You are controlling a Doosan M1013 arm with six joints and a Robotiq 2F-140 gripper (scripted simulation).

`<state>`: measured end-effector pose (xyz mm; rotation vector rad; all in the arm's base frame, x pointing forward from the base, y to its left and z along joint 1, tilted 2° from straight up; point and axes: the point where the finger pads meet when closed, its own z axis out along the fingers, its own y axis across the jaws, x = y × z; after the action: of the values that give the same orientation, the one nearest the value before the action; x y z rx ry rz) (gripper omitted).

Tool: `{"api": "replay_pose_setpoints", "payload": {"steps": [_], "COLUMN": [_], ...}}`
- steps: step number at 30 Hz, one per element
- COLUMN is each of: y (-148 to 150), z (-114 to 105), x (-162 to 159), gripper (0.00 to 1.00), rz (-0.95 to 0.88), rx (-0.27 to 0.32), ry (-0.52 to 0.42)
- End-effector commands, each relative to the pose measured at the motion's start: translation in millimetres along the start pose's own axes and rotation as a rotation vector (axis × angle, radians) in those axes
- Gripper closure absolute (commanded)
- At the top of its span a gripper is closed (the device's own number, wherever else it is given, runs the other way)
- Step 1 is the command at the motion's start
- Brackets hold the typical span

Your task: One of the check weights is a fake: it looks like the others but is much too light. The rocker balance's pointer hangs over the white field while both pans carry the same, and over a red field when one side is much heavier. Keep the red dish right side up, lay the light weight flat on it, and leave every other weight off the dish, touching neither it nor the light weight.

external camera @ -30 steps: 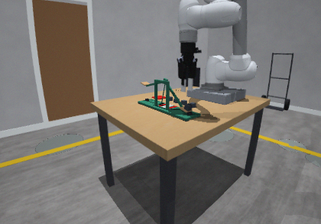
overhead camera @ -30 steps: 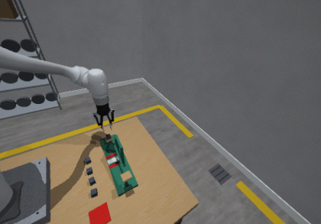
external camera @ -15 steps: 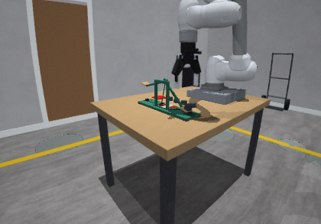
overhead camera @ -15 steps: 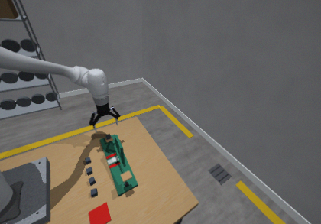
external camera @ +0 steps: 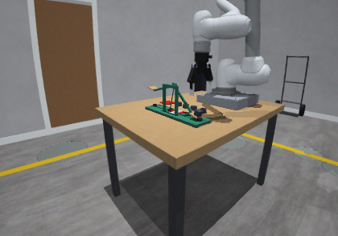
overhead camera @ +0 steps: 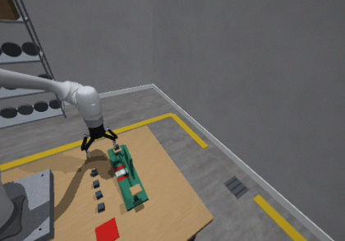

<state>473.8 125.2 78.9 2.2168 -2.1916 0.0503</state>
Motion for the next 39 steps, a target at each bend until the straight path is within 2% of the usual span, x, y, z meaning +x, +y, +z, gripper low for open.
{"api": "replay_pose_setpoints", "payload": {"steps": [1,2,4,6,7,39], "y": [37.7,61.7,61.7,75.6,75.6,75.6], "z": [9.8,17.7,17.7,22.4,22.4,22.4], "x": [18.8,28.6,28.6,33.9,33.9,33.9], "gripper": [0.0,0.0,0.0,0.0,0.65,0.65], "rz": [-0.014,-0.023,-0.023,-0.028,-0.028,-0.028], "rx": [0.004,0.004,0.004,0.004,0.004,0.004], "ry": [-0.003,-0.004,-0.004,-0.004,-0.004,-0.004]}}
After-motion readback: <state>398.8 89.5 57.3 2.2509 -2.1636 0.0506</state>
